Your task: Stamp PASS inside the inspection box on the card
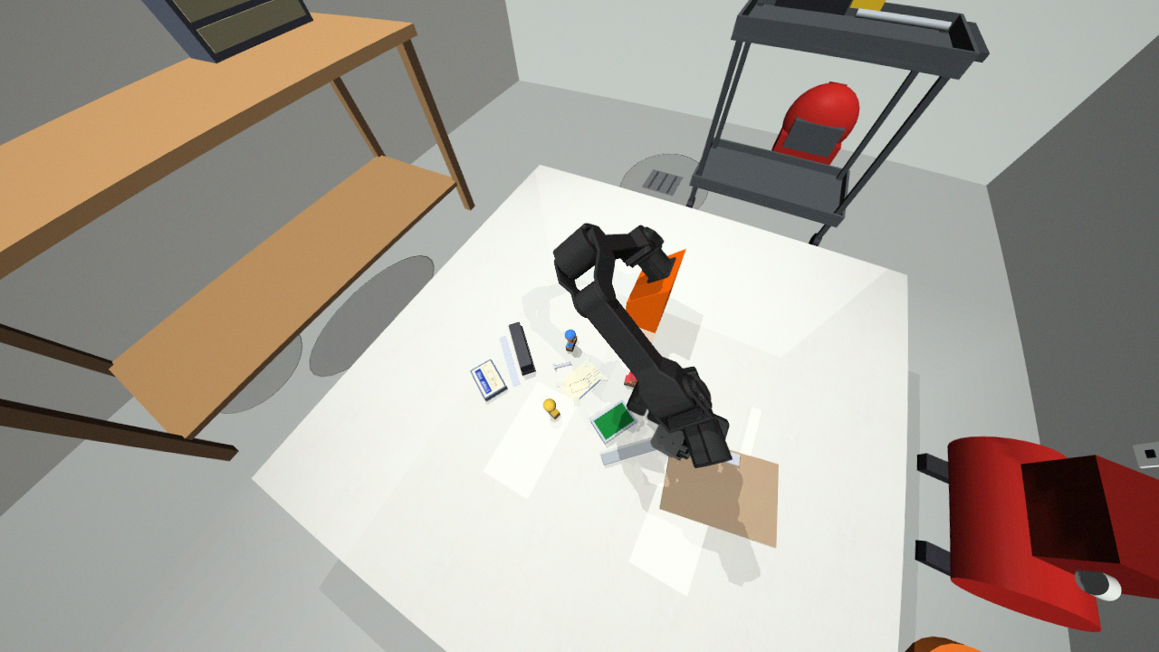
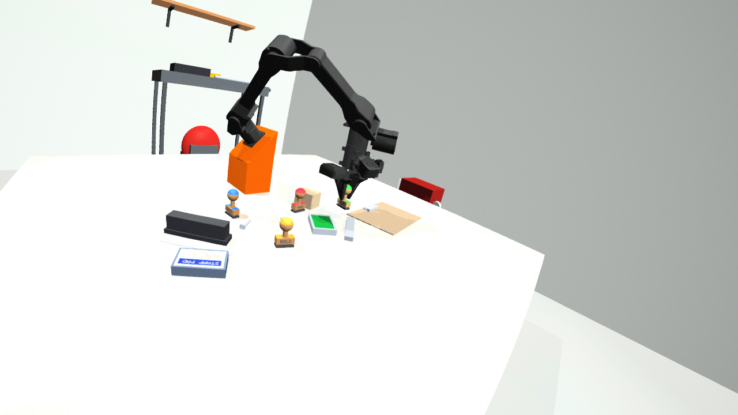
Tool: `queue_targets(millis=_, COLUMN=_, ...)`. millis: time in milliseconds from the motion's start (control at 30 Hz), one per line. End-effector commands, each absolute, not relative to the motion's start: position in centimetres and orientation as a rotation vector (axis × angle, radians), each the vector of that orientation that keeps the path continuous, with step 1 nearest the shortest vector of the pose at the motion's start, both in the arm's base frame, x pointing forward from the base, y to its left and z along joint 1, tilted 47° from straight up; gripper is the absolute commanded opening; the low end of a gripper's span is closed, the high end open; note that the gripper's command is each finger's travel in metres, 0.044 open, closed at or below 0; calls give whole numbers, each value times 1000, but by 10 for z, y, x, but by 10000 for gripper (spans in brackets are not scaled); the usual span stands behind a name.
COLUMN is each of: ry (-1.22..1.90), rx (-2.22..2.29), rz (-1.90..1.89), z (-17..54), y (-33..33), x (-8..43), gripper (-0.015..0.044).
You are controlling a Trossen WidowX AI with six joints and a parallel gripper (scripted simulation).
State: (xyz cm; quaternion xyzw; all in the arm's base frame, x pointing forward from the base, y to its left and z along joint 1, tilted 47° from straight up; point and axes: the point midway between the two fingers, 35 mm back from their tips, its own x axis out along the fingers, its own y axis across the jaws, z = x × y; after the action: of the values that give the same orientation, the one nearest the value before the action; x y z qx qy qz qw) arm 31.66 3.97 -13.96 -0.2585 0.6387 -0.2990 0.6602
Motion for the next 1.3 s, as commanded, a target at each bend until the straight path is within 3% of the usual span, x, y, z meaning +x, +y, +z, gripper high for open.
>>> queue_targets(millis=0, ry=1441, rx=-574, rz=-676, z=-138, y=43, x=318, gripper=0)
queue_targets(millis=1267, ry=1441, rx=-574, rz=-676, z=-125, y=57, x=318, gripper=0)
